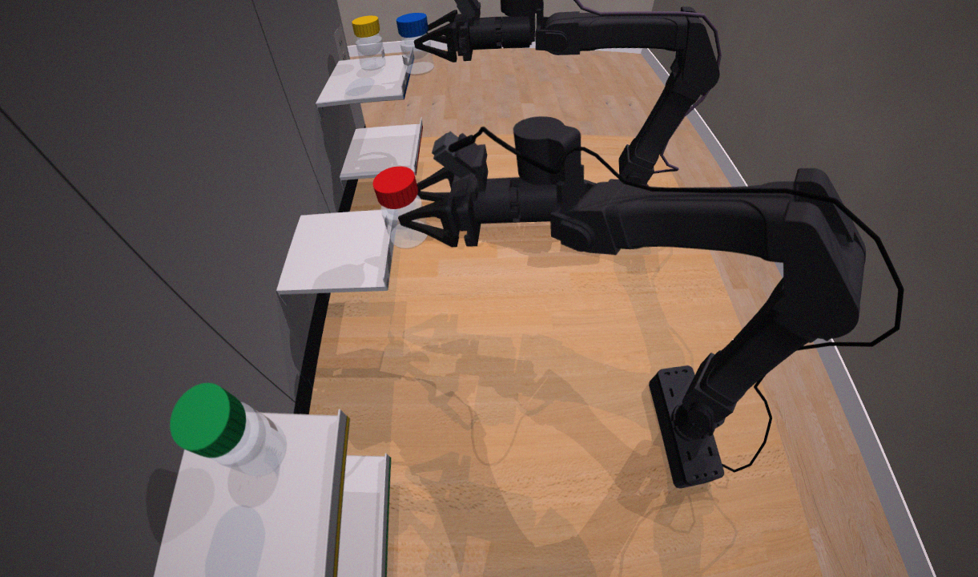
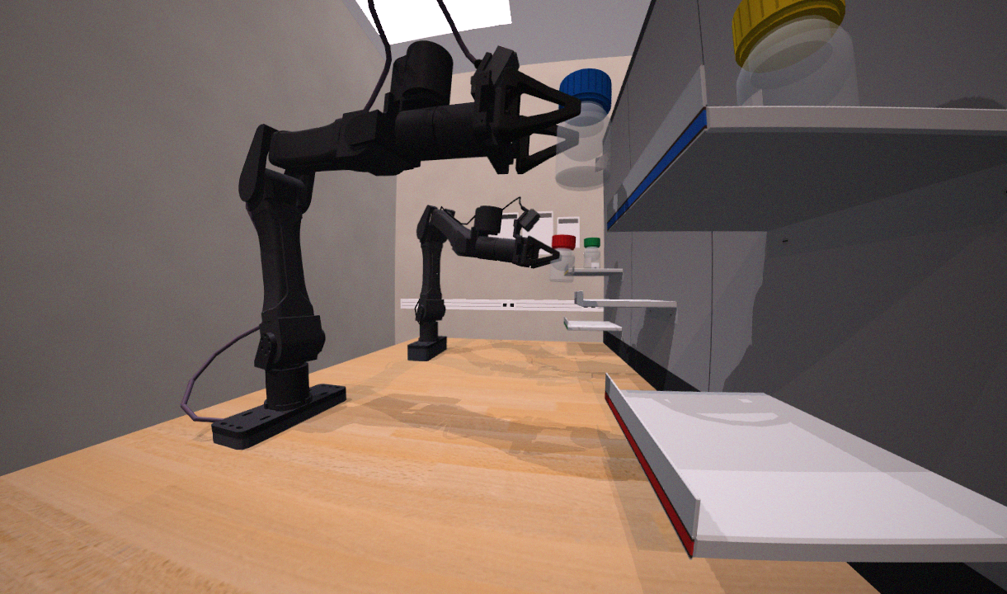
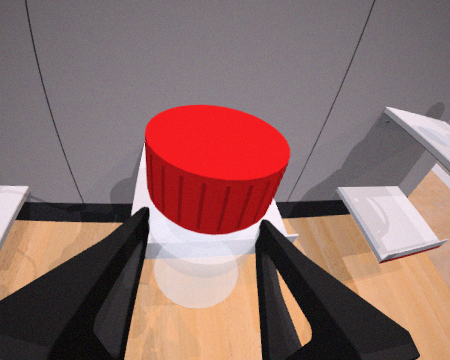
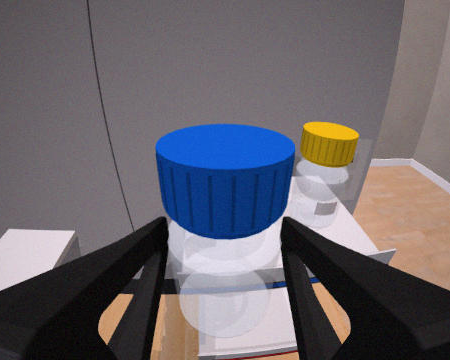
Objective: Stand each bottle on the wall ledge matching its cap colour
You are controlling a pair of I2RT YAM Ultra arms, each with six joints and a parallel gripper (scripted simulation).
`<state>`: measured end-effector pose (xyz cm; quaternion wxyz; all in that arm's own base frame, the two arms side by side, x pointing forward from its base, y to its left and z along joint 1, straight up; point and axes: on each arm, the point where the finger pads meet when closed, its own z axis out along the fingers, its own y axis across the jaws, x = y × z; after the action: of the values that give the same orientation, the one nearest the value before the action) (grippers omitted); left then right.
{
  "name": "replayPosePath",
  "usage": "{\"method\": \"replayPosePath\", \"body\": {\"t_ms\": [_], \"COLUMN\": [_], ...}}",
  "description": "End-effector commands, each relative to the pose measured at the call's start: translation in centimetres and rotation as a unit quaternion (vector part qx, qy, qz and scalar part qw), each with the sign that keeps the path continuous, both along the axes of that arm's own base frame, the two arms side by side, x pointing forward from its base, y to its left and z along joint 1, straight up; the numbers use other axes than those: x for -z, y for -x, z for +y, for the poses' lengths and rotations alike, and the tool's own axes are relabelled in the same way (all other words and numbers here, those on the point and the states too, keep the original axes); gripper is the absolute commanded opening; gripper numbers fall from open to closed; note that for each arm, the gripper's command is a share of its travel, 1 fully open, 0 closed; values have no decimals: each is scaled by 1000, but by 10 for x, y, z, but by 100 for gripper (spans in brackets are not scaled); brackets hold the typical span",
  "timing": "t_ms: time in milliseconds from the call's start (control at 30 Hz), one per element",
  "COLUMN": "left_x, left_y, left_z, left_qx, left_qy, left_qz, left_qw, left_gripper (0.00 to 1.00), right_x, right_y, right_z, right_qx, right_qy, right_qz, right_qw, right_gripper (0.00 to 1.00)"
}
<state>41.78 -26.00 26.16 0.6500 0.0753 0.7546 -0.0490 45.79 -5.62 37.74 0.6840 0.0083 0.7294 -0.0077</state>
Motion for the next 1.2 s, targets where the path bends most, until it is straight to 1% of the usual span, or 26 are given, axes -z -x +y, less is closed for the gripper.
{"method": "replayPosePath", "body": {"t_ms": [0,200,267,367,500,633,667,733,800,967,1067,1100,1133,1167], "left_x": [-23,-17,-24,-10,-8,-11,-24,-24,-33,-38,-33,-33,-41,-37], "left_y": [2,0,-1,-1,-1,-2,-2,-2,0,1,-1,-1,0,-2], "left_z": [-5,4,5,3,4,3,3,3,1,1,0,0,0,-1], "left_qx": [60,53,51,52,52,52,52,52,54,54,54,54,58,58], "left_qy": [23,16,27,19,16,19,23,23,23,24,21,21,28,25], "left_qz": [-40,-33,-42,-31,-28,-31,-41,-41,-41,-41,-37,-37,-47,-44], "left_qw": [997,998,997,998,998,998,998,998,997,997,998,998,997,997], "left_gripper": [50,50,50,50,50,50,50,50,50,50,50,50,50,50], "right_x": [-26,-26,-26,-26,-26,-26,-41,-41,-43,-52,-55,-52,-52,-53], "right_y": [4,4,4,4,4,4,8,8,10,11,11,8,7,6], "right_z": [4,4,4,4,4,4,3,3,4,5,4,4,4,3], "right_qx": [-2,-2,-2,-2,-2,-2,2,2,1,0,2,2,3,3], "right_qy": [11,11,11,11,11,11,14,14,11,13,14,13,14,14], "right_qz": [-35,-35,-35,-35,-35,-35,-51,-51,-38,-45,-52,-49,-50,-52], "right_qw": [999,999,999,999,999,999,999,999,999,999,999,999,999,999], "right_gripper": [49,49,49,49,49,49,49,49,49,49,49,49,49,49]}}
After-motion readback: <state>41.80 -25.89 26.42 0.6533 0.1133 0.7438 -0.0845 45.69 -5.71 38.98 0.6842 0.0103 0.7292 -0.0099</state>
